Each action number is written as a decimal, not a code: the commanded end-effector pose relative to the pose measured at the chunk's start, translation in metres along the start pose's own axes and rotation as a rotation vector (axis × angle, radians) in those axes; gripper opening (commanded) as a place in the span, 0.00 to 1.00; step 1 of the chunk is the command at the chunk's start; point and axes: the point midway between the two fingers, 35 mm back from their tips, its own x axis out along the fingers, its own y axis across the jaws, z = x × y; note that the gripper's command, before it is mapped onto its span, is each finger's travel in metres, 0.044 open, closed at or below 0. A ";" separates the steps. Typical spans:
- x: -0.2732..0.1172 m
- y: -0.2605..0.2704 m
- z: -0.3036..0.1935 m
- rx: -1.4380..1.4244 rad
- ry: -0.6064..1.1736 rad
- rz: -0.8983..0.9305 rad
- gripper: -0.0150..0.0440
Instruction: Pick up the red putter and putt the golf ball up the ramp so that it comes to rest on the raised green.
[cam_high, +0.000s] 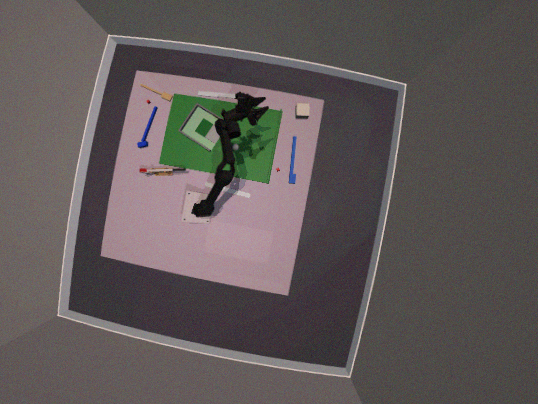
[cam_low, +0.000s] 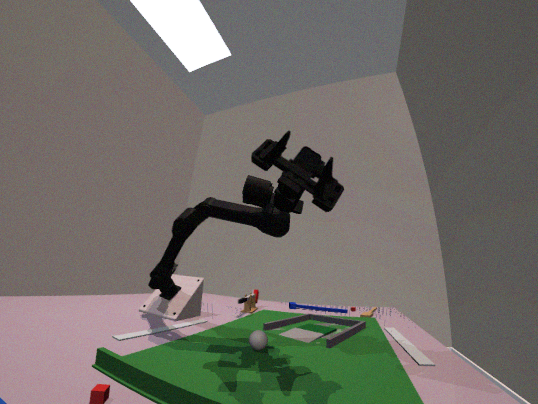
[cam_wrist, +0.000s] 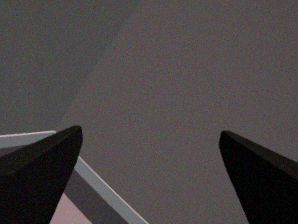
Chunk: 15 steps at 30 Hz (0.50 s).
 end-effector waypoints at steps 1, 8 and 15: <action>-0.001 0.002 0.002 0.000 -0.005 0.008 0.98; -0.058 0.068 0.057 -0.020 -0.193 0.319 1.00; -0.153 0.128 0.099 -0.055 -0.374 0.675 1.00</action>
